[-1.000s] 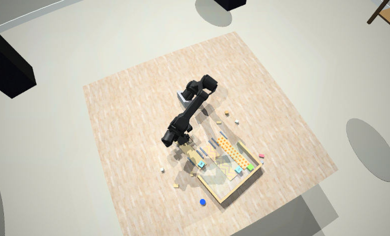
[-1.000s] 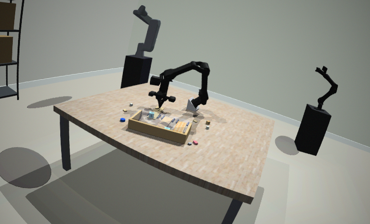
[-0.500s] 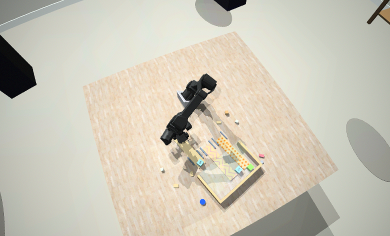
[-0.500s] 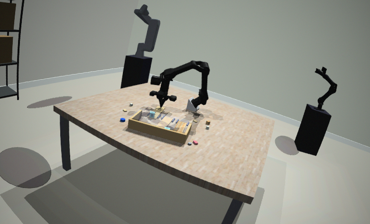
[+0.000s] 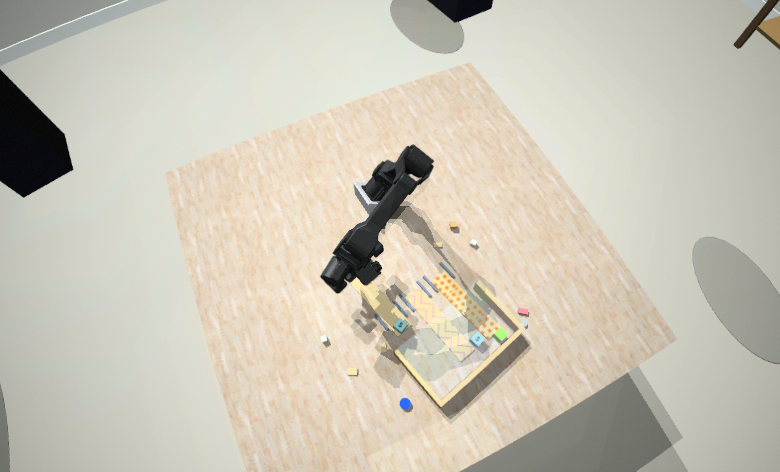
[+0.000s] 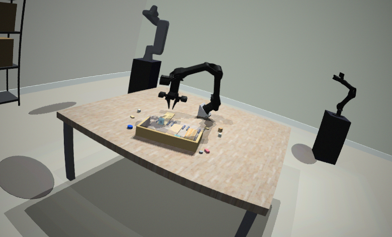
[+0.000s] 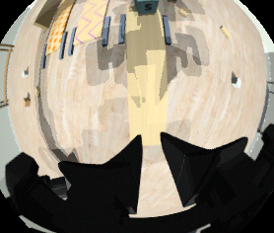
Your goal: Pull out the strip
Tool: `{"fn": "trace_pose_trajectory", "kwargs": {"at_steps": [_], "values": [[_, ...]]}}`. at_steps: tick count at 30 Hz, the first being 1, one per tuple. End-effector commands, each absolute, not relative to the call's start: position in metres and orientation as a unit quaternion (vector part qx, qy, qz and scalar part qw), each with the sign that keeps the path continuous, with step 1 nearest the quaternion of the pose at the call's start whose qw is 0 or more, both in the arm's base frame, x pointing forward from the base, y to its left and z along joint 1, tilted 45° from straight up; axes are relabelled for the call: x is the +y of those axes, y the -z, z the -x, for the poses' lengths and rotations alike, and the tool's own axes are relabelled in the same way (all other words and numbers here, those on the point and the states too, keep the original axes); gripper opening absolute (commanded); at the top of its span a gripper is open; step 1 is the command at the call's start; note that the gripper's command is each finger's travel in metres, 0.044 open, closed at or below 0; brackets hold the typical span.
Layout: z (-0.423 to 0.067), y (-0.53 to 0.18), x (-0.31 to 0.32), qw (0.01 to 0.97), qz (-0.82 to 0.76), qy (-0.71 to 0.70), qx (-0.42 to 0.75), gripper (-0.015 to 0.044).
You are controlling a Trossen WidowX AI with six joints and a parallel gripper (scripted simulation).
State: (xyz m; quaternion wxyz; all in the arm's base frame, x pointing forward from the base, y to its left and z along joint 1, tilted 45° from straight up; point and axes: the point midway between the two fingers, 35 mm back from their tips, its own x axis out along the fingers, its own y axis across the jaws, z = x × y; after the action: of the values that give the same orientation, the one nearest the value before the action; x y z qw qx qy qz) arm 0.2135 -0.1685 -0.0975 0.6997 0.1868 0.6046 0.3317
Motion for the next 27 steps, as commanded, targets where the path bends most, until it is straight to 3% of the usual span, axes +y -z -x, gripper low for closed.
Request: {"fn": "trace_pose_trajectory", "kwargs": {"at_steps": [1,10,27], "values": [[-0.23,0.094,-0.169,0.71,-0.151,-0.358,0.587,0.021],[-0.258,0.087,-0.166,0.711,-0.151,-0.359,0.586,0.044],[-0.306,0.075,-0.164,0.712,-0.151,-0.36,0.585,0.044]]}}
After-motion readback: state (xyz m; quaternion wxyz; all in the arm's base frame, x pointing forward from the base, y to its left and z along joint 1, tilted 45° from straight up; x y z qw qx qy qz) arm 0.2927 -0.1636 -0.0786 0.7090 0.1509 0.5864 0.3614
